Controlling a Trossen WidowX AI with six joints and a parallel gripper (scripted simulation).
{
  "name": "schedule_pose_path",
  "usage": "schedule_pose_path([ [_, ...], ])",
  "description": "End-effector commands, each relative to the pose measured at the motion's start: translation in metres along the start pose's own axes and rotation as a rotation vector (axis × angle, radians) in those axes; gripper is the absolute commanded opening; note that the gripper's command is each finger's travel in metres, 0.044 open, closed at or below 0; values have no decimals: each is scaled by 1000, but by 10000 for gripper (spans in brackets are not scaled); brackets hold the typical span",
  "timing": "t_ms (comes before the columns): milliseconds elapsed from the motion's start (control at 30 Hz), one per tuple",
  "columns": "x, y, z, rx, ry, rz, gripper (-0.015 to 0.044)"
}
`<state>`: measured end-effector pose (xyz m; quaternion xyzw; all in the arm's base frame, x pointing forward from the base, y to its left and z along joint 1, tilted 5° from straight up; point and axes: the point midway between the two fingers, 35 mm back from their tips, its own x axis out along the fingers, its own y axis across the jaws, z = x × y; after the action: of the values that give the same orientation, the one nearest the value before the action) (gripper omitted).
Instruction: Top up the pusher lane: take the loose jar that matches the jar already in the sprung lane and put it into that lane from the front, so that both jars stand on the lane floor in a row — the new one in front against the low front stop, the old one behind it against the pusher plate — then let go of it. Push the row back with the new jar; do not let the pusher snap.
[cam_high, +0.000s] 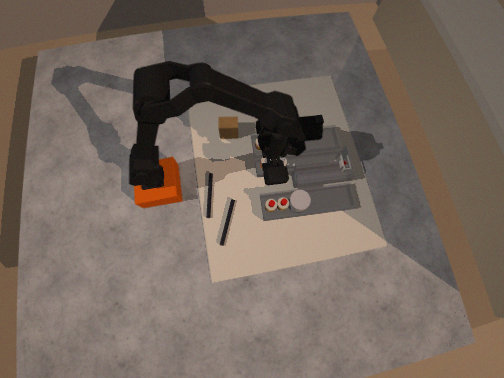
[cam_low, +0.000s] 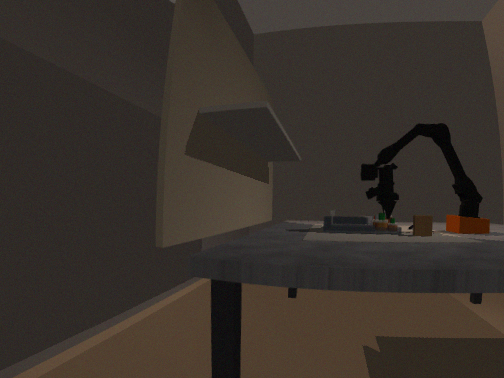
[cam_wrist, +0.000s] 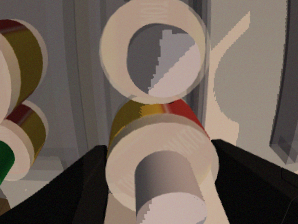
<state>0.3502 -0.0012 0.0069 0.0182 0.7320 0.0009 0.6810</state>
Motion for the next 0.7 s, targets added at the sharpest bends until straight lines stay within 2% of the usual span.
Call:
schedule_pose_path([
  [0,2,0,5,3,-21,3,0],
  [667,9,1,4,3,-21,3,0],
])
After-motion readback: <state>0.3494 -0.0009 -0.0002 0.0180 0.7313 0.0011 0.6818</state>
